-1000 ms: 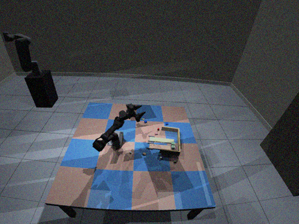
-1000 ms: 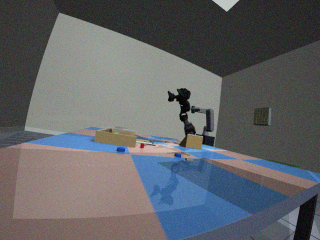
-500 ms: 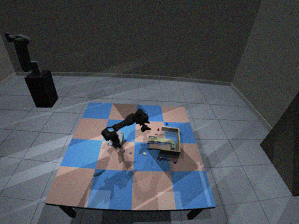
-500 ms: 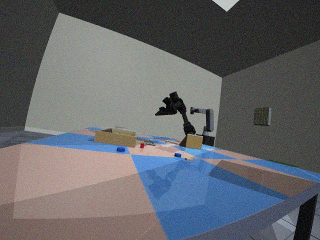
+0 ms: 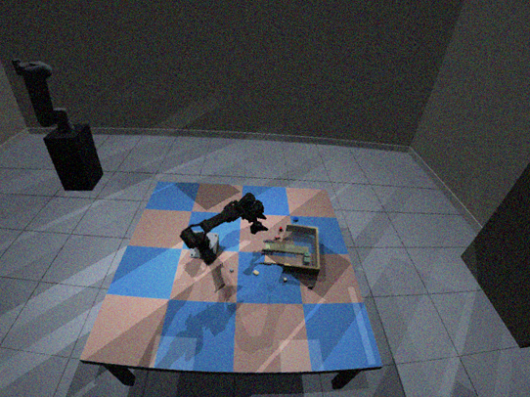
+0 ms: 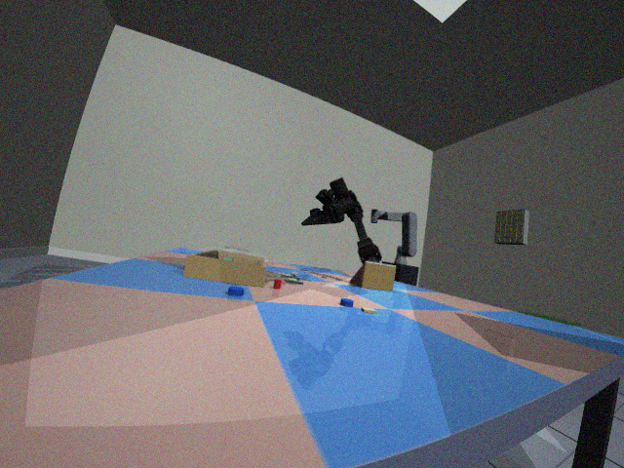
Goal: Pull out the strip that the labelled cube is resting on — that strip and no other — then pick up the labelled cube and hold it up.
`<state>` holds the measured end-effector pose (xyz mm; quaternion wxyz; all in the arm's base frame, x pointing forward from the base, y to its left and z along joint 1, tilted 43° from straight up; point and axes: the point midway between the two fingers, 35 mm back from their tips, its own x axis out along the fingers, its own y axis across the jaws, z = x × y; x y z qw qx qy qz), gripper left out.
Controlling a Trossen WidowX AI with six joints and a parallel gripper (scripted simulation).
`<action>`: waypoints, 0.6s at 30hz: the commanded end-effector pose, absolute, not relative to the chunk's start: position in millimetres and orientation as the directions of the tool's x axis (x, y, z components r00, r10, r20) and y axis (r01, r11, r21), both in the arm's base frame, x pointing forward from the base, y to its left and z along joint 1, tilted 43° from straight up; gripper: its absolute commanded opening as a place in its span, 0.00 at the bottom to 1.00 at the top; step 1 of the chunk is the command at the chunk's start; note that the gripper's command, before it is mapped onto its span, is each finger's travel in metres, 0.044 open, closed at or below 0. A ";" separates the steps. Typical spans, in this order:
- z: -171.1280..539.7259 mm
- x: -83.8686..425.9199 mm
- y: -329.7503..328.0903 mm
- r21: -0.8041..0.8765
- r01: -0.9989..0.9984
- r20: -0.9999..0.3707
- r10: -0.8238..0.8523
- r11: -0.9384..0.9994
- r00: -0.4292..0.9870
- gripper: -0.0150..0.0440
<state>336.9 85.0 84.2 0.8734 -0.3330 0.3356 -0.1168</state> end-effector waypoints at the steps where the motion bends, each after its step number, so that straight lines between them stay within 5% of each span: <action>1: 84.4 337.1 84.6 -0.661 -0.015 -0.506 -0.431 0.750 0.747 0.93; 9: 67.6 369.5 49.3 -0.652 0.023 -0.643 -0.569 0.758 0.512 0.58; 16: 54.6 378.9 -8.8 -0.653 0.110 -0.733 -0.662 0.749 0.154 0.26; 18: 53.1 376.5 -27.1 -0.659 0.141 -0.742 -0.669 0.739 0.038 0.25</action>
